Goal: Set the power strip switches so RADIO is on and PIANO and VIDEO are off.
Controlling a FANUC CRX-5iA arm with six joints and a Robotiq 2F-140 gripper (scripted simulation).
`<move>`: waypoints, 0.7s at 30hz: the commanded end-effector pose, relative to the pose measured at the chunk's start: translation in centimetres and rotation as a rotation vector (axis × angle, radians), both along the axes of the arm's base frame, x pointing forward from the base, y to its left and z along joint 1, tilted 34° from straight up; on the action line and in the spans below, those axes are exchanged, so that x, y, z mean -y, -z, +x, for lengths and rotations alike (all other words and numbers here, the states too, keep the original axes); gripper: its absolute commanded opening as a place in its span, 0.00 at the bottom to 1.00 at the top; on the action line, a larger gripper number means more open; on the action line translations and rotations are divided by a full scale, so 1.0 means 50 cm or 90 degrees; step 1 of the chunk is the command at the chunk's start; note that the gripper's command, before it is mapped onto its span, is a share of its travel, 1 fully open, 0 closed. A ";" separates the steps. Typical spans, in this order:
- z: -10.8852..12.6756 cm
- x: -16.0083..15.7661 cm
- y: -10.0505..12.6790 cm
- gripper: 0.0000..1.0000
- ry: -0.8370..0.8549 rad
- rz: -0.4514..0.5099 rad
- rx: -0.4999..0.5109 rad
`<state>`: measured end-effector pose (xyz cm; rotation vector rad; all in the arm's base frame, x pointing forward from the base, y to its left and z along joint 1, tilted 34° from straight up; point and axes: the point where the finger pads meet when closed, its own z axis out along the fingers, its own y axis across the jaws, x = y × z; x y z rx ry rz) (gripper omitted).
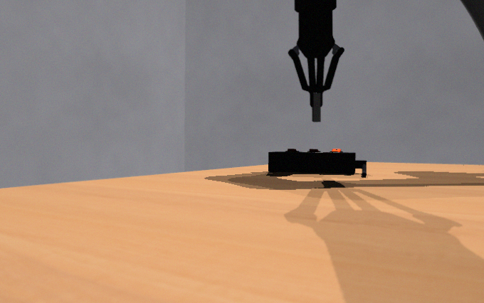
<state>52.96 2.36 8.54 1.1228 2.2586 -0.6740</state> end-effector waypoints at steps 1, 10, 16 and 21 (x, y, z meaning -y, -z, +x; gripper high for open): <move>0.000 0.000 0.000 0.00 0.000 0.000 0.000; 0.000 0.000 0.000 0.00 0.000 0.000 0.000; 0.000 0.000 0.000 1.00 0.000 0.000 0.000; 0.000 0.000 0.000 1.00 0.000 0.000 0.000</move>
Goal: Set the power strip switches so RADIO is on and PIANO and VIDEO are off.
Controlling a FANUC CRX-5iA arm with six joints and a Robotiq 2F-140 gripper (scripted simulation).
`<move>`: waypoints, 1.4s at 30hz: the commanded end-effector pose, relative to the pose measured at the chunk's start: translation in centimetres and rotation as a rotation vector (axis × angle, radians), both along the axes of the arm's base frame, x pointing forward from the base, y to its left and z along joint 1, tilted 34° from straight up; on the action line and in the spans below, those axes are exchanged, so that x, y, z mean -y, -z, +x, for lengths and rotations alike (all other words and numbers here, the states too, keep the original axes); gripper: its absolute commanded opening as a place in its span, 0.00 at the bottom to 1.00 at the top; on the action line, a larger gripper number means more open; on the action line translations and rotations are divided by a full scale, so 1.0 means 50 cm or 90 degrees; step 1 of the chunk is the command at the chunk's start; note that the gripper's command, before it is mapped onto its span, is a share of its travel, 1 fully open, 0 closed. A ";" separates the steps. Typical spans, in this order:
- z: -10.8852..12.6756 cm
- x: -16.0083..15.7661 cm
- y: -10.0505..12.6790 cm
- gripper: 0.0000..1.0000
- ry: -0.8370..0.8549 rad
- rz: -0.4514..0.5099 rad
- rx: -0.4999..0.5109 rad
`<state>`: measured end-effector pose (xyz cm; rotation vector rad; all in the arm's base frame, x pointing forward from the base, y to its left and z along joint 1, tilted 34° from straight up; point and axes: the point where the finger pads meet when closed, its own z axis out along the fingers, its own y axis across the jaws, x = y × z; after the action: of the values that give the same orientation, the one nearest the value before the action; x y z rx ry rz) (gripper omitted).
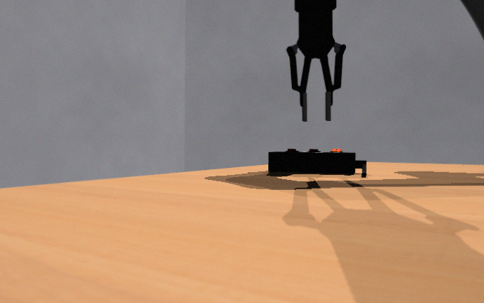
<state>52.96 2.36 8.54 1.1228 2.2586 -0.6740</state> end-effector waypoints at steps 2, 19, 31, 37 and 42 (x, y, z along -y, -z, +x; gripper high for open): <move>0.000 0.000 0.000 1.00 0.000 0.000 0.000; 0.000 0.000 0.000 1.00 0.000 0.000 0.000; -0.049 -0.072 0.080 1.00 0.074 0.218 -0.030; -0.052 -0.081 0.085 1.00 0.079 0.237 -0.030; -0.052 -0.081 0.085 1.00 0.079 0.237 -0.030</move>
<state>50.37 6.41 4.30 1.4430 2.4342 -0.3352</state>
